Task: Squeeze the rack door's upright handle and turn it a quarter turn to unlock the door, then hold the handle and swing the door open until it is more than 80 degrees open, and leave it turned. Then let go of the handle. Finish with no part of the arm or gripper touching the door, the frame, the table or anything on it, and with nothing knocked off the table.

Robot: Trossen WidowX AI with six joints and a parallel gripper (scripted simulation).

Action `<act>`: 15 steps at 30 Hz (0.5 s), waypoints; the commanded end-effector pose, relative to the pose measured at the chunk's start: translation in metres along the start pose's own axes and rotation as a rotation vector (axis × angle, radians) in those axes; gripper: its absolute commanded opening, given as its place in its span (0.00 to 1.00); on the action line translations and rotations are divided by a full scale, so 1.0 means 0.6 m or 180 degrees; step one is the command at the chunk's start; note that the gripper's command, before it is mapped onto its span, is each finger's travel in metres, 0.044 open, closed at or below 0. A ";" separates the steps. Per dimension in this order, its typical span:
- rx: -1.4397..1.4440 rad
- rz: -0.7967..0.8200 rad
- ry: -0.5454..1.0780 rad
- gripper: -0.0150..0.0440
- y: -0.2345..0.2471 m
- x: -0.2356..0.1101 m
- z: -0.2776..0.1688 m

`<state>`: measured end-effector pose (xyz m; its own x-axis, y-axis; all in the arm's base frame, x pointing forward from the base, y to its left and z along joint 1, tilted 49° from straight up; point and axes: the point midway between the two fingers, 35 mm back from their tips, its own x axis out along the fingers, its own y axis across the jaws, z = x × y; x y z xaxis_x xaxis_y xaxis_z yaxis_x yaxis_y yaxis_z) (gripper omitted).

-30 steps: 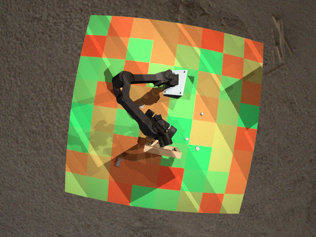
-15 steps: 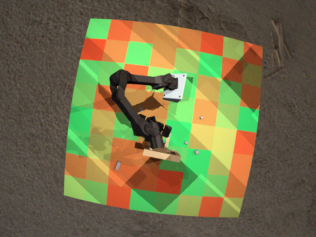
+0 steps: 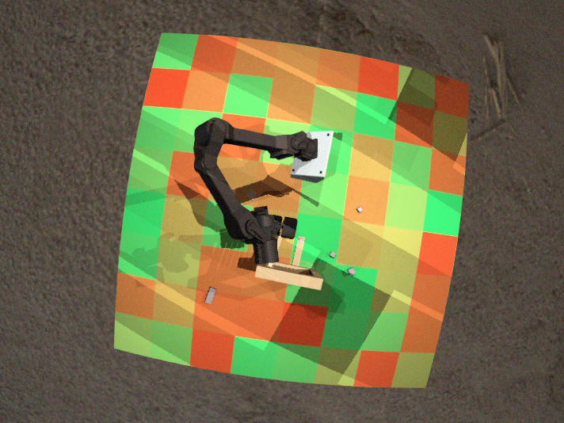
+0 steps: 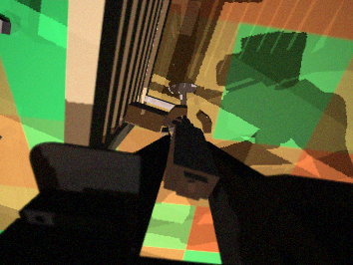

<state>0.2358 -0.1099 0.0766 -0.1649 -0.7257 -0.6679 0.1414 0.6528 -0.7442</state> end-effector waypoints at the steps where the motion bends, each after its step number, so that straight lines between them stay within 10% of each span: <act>1: -0.0244 -0.0017 -0.0007 0.28 -0.016 -0.001 0.005; 15: -0.0453 -0.0019 -0.0007 0.28 -0.029 -0.001 0.009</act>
<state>0.2381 -0.1212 0.0887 -0.1635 -0.7273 -0.6666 0.0158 0.6737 -0.7389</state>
